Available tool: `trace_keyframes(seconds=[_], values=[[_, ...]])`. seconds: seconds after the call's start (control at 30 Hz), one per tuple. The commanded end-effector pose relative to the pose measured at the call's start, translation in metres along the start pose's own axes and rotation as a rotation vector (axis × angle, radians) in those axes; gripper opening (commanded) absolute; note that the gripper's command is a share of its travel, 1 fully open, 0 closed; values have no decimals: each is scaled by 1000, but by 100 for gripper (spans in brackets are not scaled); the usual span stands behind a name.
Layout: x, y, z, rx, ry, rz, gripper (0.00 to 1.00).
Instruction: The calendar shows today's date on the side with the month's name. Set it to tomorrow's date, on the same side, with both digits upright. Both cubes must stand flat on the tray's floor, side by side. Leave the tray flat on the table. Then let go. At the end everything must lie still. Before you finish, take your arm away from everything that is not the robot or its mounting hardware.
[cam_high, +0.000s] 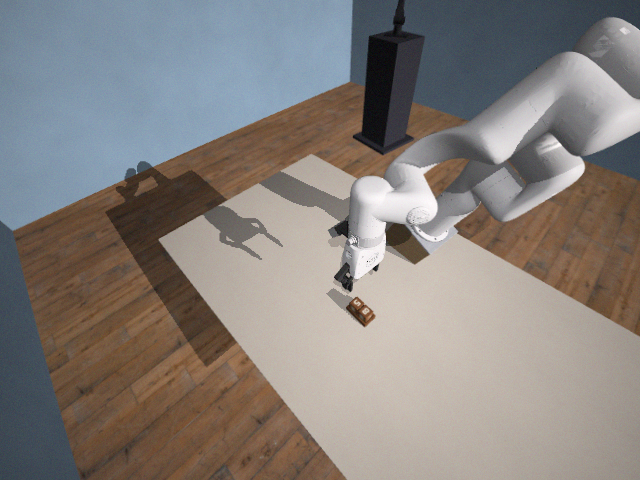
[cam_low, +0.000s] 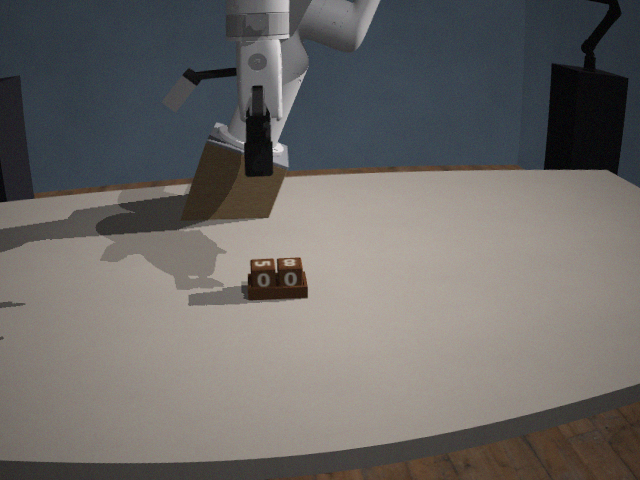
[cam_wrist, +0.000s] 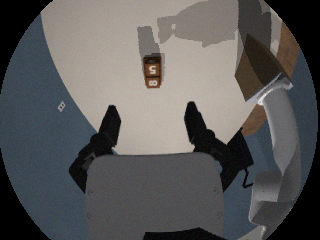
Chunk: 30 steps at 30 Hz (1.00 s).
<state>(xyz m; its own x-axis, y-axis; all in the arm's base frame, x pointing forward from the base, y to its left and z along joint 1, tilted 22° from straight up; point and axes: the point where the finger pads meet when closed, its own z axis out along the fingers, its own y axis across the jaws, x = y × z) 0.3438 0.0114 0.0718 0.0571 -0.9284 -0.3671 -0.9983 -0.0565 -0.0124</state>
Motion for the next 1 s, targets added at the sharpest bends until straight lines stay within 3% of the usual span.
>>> trace_keyframes(seconds=[0.0,0.97], values=[[0,0,-9,0,-1,0,100],[0,0,-15,0,-1,0,100]])
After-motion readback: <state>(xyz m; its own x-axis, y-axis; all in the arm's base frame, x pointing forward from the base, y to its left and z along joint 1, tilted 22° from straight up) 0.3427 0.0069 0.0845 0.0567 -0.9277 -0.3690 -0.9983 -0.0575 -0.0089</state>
